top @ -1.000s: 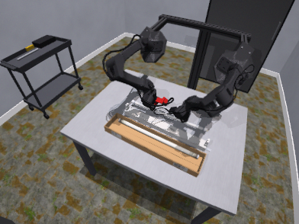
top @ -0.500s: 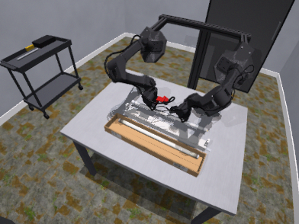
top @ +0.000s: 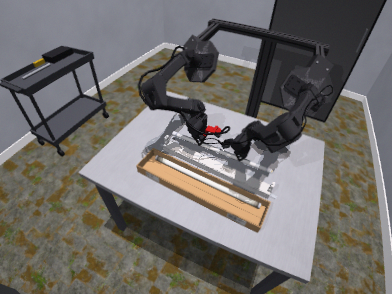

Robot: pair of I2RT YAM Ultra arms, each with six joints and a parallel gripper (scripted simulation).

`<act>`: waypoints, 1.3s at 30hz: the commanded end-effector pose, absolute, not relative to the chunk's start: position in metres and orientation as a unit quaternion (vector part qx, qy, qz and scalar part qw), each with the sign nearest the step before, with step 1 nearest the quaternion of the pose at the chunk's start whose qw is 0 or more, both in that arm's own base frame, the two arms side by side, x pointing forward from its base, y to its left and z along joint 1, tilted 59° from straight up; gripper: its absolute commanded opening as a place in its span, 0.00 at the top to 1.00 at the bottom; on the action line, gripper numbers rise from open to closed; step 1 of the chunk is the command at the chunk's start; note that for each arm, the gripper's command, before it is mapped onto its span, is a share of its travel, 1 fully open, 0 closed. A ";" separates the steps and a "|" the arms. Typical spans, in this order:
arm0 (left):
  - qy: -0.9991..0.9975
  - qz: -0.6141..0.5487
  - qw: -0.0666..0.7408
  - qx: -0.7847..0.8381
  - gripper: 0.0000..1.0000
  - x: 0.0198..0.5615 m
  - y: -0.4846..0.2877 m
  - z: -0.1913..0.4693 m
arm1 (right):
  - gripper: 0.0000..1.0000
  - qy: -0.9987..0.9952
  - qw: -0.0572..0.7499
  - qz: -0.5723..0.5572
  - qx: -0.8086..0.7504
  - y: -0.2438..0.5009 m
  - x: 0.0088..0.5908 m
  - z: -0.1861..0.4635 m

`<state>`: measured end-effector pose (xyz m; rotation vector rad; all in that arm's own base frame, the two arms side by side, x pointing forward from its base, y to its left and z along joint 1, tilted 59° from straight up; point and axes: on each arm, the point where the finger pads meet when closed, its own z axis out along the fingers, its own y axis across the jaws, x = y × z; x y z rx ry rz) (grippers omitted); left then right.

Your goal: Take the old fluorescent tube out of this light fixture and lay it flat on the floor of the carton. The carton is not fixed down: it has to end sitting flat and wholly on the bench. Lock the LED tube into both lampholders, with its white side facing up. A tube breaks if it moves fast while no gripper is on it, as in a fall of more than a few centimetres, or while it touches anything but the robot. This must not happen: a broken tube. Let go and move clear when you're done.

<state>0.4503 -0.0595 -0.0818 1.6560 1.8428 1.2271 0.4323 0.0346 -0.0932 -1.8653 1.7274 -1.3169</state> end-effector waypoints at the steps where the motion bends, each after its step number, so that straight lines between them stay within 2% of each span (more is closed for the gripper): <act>1: 0.639 0.438 0.180 0.606 0.89 0.438 -0.067 -0.090 | 0.89 0.581 0.135 -0.452 -0.663 0.042 0.421 -0.105; 21: 0.614 0.474 0.216 0.593 0.89 0.439 -0.067 -0.088 | 0.89 0.559 0.175 -0.485 -0.649 0.039 0.423 -0.102; 39: 0.604 0.479 0.221 0.597 0.89 0.435 -0.067 -0.095 | 0.89 0.552 0.177 -0.491 -0.650 0.034 0.418 -0.109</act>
